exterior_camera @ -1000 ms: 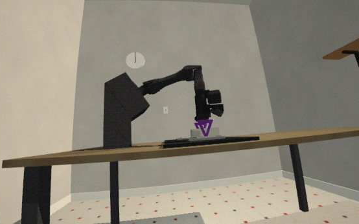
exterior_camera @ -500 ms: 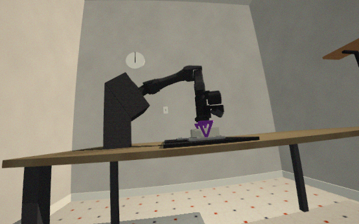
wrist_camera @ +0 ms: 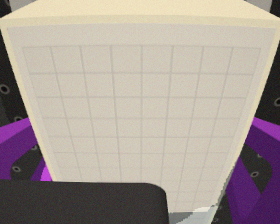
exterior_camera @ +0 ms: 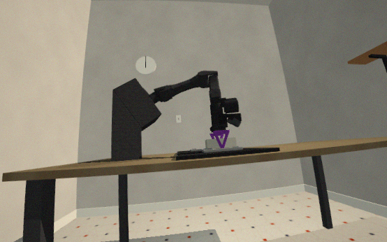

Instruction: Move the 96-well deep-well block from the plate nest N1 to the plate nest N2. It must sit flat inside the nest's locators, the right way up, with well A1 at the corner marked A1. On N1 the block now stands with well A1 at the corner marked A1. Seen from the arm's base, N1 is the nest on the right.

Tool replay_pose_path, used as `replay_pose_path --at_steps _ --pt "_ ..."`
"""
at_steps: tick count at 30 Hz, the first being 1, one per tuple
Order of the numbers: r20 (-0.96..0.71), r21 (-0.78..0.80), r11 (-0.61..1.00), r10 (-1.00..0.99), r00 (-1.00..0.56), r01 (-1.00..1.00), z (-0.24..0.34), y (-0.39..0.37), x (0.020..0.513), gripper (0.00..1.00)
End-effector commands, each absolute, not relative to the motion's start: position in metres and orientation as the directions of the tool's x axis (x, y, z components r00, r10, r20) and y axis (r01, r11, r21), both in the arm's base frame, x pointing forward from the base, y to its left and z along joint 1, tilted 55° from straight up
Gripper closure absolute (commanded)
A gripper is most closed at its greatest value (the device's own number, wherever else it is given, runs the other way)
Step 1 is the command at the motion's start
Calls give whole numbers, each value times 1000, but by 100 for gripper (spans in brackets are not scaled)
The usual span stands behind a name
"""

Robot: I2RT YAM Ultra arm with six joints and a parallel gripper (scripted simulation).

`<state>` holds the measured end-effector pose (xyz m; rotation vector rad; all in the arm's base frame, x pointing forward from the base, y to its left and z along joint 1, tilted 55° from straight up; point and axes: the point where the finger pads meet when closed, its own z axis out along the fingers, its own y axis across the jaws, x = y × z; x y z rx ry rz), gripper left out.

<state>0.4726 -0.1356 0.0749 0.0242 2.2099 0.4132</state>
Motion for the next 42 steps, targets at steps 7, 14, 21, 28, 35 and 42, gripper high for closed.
replay_pose_path --at_steps 7,14,21,28,35,42 --pt "-768 301 946 163 -619 -124 79 -139 472 100" --pt "-768 301 946 163 -619 -124 79 -139 472 100" --pt "-768 301 946 163 -619 -124 79 -139 472 100" --pt "-768 301 946 163 -620 -124 85 -142 463 100" --pt "-768 301 946 163 -620 -124 91 -145 456 100" --pt "-768 301 946 163 -620 -124 97 -148 448 100"
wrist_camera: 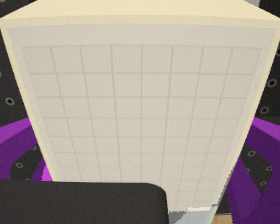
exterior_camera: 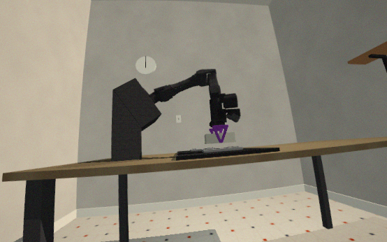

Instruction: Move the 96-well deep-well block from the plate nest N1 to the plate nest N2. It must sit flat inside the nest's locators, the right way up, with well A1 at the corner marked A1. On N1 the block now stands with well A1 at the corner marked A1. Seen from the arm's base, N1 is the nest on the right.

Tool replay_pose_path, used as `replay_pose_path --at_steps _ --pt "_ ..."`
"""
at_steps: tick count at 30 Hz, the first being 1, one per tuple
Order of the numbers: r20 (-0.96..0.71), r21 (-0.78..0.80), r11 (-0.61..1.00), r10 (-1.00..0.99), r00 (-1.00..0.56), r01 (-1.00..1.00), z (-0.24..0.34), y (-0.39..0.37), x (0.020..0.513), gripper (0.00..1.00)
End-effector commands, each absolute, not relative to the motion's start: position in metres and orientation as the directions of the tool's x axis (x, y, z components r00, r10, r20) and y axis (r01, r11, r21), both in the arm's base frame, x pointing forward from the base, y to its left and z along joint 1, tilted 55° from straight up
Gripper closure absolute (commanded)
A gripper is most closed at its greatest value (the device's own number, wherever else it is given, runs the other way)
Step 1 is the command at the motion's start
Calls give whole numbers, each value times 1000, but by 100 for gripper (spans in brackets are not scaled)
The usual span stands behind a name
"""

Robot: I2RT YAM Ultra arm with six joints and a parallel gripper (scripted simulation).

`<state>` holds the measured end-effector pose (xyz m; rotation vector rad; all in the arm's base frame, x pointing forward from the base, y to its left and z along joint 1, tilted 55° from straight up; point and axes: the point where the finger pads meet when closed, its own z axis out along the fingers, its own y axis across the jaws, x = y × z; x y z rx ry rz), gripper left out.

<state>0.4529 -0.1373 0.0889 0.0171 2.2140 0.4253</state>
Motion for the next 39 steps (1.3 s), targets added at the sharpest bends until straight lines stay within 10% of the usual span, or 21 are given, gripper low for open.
replay_pose_path --at_steps 1,39 --pt "-768 301 946 163 -620 -124 98 -148 446 100" --pt "-768 300 946 162 -620 -124 128 -163 405 100"
